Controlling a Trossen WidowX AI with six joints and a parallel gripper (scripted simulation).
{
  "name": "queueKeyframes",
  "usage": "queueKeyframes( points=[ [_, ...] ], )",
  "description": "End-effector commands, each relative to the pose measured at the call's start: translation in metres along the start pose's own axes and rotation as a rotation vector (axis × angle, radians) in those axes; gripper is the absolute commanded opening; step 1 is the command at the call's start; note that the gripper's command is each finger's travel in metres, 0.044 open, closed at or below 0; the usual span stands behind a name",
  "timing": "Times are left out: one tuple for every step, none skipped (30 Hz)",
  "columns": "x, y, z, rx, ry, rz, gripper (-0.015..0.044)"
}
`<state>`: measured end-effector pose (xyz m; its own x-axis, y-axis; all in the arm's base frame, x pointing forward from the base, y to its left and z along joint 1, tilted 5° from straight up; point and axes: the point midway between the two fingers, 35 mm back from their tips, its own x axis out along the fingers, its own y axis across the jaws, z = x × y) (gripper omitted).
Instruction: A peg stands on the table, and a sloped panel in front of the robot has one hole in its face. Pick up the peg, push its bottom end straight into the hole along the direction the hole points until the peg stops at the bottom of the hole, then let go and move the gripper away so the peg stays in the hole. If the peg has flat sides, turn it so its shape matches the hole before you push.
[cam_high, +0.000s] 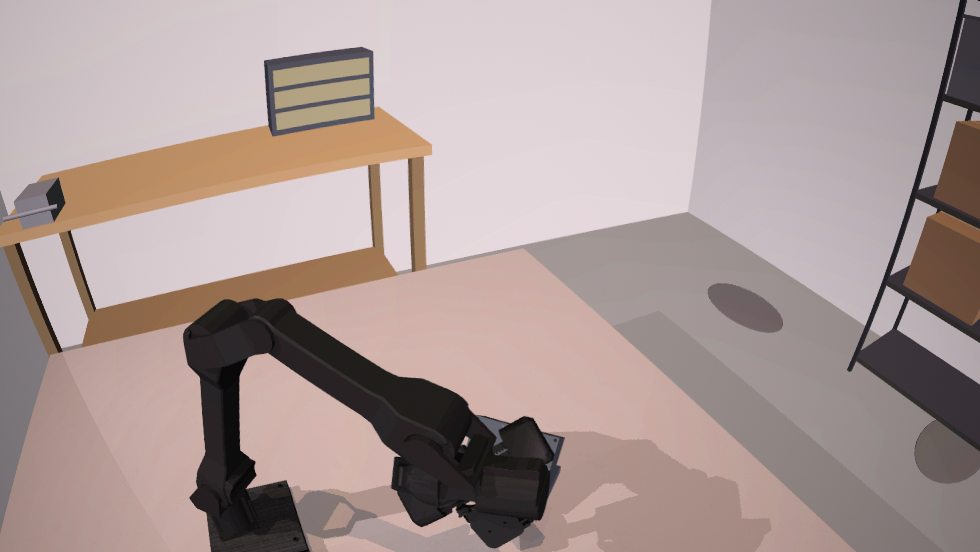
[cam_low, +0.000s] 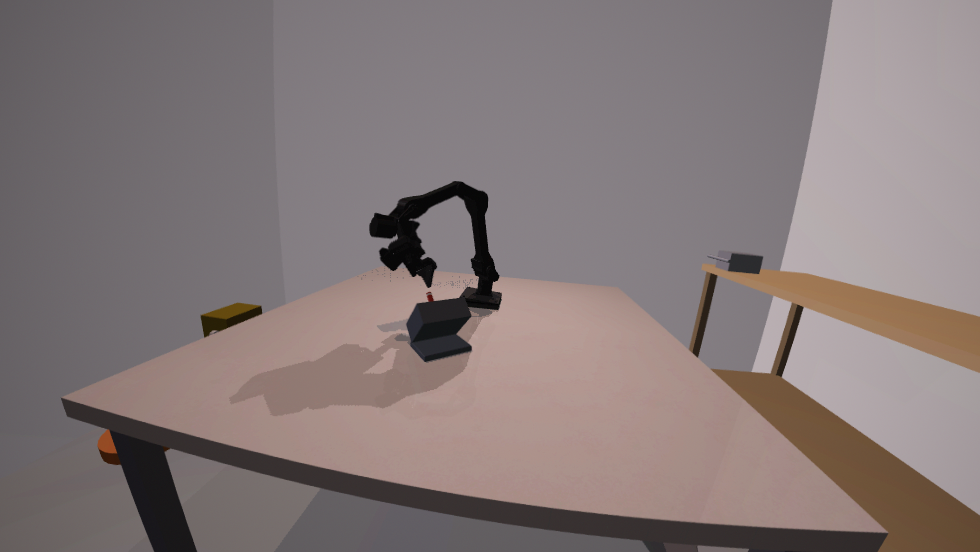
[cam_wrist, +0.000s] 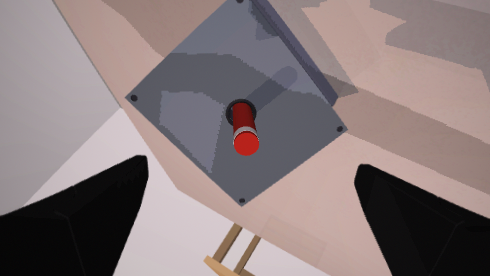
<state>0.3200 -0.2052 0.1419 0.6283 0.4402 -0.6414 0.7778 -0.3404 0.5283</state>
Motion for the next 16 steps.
queueKeyframes(
  points=[
    [-0.009,0.001,0.000,-0.006,0.002,0.006,0.0440],
    [-0.010,0.000,0.000,-0.006,0.002,0.006,0.0440],
    [-0.012,0.000,0.000,-0.006,0.002,0.006,0.0440],
    [-0.013,0.000,0.000,-0.006,0.002,0.006,0.0440],
    [-0.014,0.000,0.000,-0.006,0.002,0.006,0.0440],
    [-0.015,0.000,0.000,-0.006,0.002,0.006,0.0440],
    [-0.017,0.000,0.000,-0.006,0.002,0.006,0.0440],
    [-0.019,0.000,0.000,-0.006,0.002,0.006,0.0440],
    [-0.021,-0.001,0.000,-0.006,0.002,0.006,0.0440],
    [-0.023,-0.001,0.001,-0.005,0.002,0.006,0.0440],
    [-0.024,-0.001,0.001,-0.005,0.002,0.006,0.0440],
    [-0.025,-0.001,0.001,-0.005,0.002,0.006,0.0440],
    [-0.025,-0.001,0.001,-0.005,0.002,0.006,0.0440],
    [-0.025,-0.001,0.001,-0.005,0.002,0.006,0.0440],
    [-0.025,-0.001,0.001,-0.005,0.002,0.006,0.0440],
    [-0.025,-0.001,0.001,-0.005,0.002,0.006,0.0440]
  ],
)
